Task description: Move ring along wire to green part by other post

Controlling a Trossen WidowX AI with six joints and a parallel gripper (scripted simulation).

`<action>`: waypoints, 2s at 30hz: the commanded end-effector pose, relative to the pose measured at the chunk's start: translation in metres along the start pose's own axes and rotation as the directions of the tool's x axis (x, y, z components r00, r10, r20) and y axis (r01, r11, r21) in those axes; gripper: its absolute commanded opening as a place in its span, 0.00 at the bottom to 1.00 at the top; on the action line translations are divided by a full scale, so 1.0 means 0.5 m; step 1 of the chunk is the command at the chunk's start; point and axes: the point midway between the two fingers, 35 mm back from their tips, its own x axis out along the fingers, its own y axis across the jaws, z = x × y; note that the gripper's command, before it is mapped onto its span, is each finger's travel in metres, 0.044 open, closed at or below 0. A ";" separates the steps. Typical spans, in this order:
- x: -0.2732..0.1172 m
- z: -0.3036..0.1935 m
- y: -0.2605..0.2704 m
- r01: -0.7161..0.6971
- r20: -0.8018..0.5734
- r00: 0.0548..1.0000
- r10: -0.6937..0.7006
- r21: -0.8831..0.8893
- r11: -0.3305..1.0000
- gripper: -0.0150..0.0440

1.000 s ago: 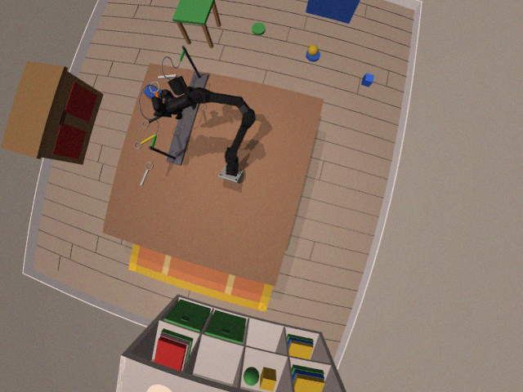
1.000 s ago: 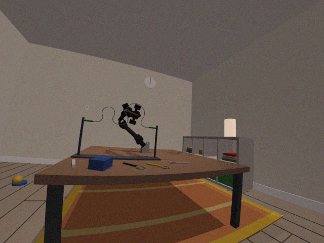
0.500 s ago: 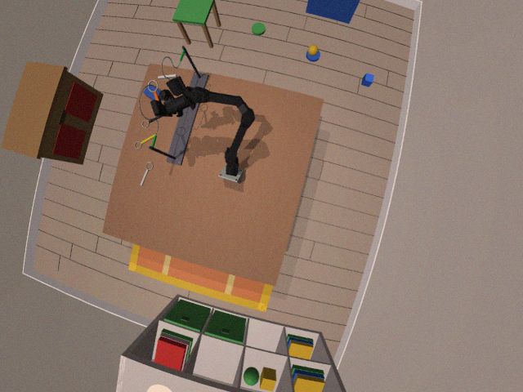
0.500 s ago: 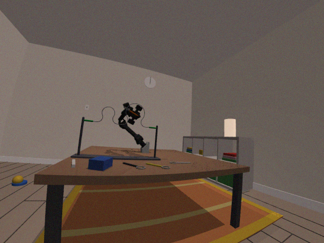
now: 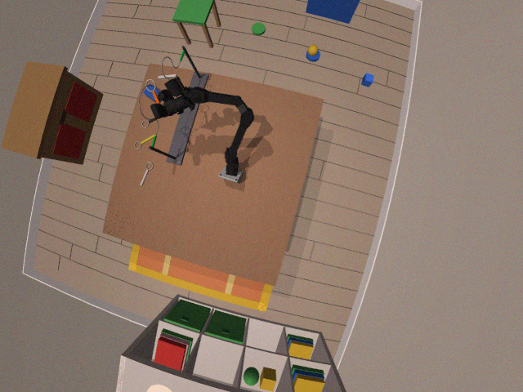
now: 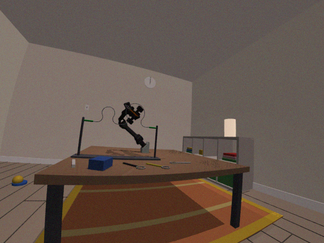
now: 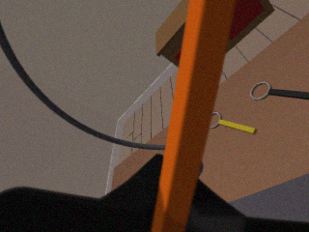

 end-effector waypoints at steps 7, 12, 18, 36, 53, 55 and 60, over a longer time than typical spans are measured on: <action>0.000 0.003 -0.007 0.060 0.019 0.998 -0.058 -0.109 0.992 0.00; 0.000 0.003 -0.011 0.091 0.030 0.996 -0.087 -0.162 0.983 0.00; 0.000 0.004 -0.016 0.128 0.045 0.992 -0.121 -0.225 0.966 0.00; 0.000 0.009 -0.032 0.237 0.103 0.971 -0.213 -0.401 0.885 0.00; -0.003 0.017 -0.045 0.333 0.173 0.942 -0.286 -0.547 0.768 0.00; -0.003 0.018 -0.046 0.344 0.182 0.938 -0.294 -0.563 0.751 0.00; -0.004 0.021 -0.050 0.370 0.205 0.928 -0.311 -0.600 0.709 0.00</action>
